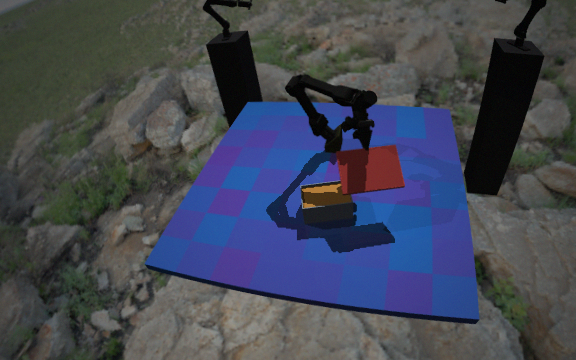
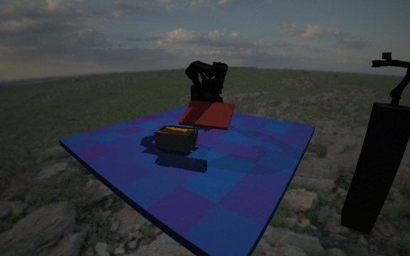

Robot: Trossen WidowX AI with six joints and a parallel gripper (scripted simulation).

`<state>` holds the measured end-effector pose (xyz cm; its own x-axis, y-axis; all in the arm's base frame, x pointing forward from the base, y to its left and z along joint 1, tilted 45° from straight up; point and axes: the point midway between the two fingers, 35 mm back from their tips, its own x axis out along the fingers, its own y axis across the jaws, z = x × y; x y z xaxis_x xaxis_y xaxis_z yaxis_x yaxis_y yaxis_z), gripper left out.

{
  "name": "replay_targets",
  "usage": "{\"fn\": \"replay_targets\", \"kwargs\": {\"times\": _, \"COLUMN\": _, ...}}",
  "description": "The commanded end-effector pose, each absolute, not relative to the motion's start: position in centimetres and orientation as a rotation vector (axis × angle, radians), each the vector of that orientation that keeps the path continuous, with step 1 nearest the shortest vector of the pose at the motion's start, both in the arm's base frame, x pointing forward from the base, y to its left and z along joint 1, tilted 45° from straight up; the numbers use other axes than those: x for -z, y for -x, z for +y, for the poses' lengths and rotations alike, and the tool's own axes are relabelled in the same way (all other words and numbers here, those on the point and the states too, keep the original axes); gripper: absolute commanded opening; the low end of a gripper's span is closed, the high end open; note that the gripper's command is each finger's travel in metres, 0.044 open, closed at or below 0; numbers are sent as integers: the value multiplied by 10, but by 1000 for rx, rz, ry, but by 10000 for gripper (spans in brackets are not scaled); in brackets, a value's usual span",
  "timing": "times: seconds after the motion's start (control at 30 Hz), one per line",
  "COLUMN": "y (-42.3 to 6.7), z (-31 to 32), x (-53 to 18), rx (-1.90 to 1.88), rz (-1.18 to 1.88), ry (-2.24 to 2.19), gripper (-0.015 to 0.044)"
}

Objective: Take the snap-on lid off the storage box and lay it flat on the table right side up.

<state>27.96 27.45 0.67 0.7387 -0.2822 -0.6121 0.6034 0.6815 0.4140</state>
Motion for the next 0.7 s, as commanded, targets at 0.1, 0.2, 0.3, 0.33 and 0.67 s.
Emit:
{"fn": "replay_targets", "kwargs": {"times": 0.1, "y": -275, "z": 288, "x": 0, "rx": 518, "rz": 532, "ry": -659, "gripper": 0}}
{"fn": "replay_targets", "kwargs": {"times": 0.2, "y": -273, "z": 292, "x": 4, "rx": 518, "rz": 533, "ry": -659, "gripper": 0}}
{"fn": "replay_targets", "kwargs": {"times": 0.3, "y": -271, "z": 296, "x": 7, "rx": 518, "rz": 533, "ry": -660, "gripper": 0}}
{"fn": "replay_targets", "kwargs": {"times": 0.33, "y": -270, "z": 297, "x": 9, "rx": 518, "rz": 533, "ry": -660, "gripper": 0}}
{"fn": "replay_targets", "kwargs": {"times": 0.67, "y": -263, "z": 310, "x": 22, "rx": 517, "rz": 533, "ry": -661, "gripper": 0}}
